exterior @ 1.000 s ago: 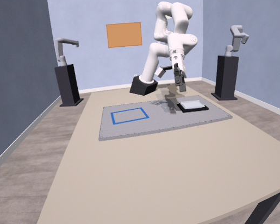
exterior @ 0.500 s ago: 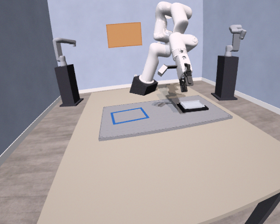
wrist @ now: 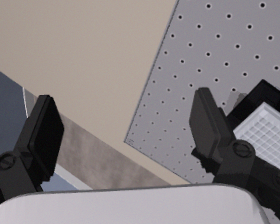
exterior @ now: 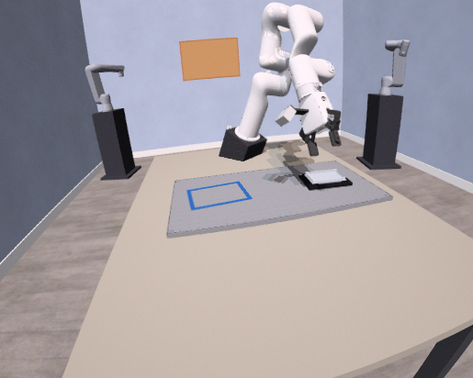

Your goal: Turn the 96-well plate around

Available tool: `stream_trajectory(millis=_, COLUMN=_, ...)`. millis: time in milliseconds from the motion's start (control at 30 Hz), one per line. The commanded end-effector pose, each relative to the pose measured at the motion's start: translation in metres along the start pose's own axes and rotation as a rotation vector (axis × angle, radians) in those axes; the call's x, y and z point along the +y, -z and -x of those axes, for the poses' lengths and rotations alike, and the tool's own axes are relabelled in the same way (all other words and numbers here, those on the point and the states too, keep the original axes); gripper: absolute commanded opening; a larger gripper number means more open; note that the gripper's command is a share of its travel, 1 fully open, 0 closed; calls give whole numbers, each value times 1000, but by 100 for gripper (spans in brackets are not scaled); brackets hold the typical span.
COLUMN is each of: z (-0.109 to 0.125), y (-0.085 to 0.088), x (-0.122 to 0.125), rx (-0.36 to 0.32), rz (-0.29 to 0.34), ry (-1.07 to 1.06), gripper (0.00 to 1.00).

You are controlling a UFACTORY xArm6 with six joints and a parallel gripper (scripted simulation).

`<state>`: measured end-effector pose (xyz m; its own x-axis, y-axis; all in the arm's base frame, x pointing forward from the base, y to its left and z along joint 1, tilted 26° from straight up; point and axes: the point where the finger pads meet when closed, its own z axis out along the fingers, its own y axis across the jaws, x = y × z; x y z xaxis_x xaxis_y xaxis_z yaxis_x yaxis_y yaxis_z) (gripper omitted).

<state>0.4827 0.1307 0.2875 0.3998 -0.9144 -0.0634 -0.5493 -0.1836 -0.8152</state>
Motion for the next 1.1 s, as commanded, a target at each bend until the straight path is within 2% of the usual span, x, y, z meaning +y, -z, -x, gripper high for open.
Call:
stream_trajectory(millis=0, z=12, y=-1, x=-1, rx=-32, rz=0, ry=148, gripper=100)
stream_trajectory(millis=100, z=13, y=-1, x=-1, rx=-38, rz=2, ry=181, gripper=100)
stream_trajectory(millis=167, z=23, y=-1, x=1, rx=-52, rz=6, ry=246, gripper=100)
stream_trajectory(millis=300, z=24, y=-2, x=1, rx=-78, rz=14, ry=377, gripper=100)
stream_trajectory(millis=367, z=34, y=-2, x=4, rx=-92, rz=17, ry=442, gripper=100)
stream_trajectory(millis=600, z=47, y=-2, x=8, rx=-141, rz=28, ry=670, gripper=100)
stream_trajectory(millis=667, z=47, y=-2, x=8, rx=-141, rz=28, ry=670, gripper=100)
stream_trajectory(millis=1067, z=76, y=-2, x=24, rx=-232, rz=38, ry=1059, gripper=100)
